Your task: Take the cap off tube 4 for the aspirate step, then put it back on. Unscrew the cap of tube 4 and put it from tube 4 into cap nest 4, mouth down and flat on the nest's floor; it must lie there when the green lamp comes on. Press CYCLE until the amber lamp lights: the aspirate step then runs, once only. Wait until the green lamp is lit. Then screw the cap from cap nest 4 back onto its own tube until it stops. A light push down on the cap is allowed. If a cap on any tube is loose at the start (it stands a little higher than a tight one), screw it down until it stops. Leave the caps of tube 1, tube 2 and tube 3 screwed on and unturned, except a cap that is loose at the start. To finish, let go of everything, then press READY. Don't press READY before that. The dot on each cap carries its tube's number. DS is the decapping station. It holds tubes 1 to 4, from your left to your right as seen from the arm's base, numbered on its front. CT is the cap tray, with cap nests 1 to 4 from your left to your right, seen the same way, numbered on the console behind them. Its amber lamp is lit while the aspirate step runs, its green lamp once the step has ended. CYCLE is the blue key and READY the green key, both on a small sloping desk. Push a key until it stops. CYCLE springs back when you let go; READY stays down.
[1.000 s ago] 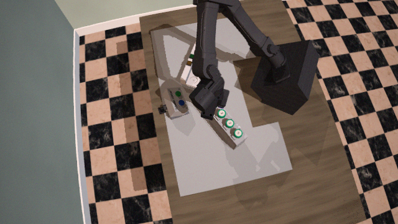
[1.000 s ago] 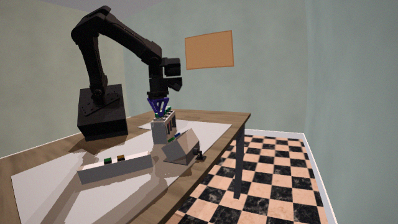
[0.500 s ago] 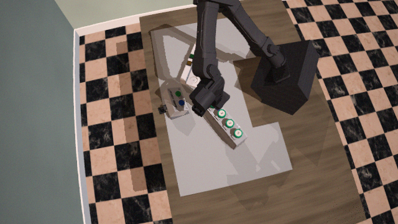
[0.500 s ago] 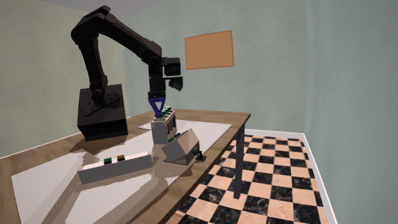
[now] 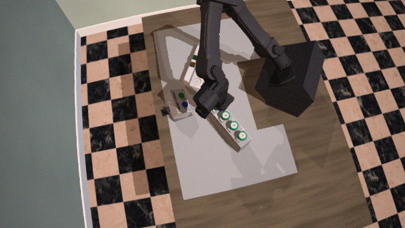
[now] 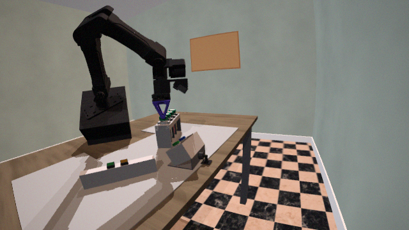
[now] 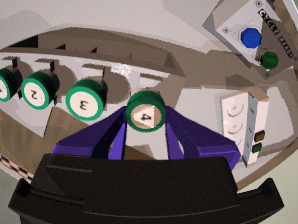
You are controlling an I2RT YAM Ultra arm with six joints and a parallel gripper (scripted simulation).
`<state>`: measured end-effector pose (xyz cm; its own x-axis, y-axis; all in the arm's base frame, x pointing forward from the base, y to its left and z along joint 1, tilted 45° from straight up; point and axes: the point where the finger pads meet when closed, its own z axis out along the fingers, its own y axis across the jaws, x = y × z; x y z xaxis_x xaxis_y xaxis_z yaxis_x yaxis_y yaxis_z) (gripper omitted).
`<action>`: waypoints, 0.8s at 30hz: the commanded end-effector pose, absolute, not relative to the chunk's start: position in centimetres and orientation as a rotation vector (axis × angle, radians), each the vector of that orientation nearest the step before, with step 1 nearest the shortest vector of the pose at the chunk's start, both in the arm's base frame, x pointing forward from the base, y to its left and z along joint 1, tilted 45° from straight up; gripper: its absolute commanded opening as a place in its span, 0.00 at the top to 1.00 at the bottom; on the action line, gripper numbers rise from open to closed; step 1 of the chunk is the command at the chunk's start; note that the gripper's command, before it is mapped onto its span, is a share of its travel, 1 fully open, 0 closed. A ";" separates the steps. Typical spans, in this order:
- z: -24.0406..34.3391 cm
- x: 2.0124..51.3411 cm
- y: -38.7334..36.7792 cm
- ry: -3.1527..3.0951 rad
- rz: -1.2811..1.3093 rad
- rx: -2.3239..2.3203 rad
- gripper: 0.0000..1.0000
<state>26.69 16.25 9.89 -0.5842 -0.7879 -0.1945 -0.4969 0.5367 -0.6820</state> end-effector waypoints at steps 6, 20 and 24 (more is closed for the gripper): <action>10.2 26.6 16.7 2.278 -0.785 -1.042 1.00; 12.7 24.3 17.7 2.279 -0.784 -1.042 1.00; 13.0 24.2 16.9 2.306 -0.751 -0.941 1.00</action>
<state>24.51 17.45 12.24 -0.5839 -0.7846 -0.2085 -0.4920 0.5463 -0.6779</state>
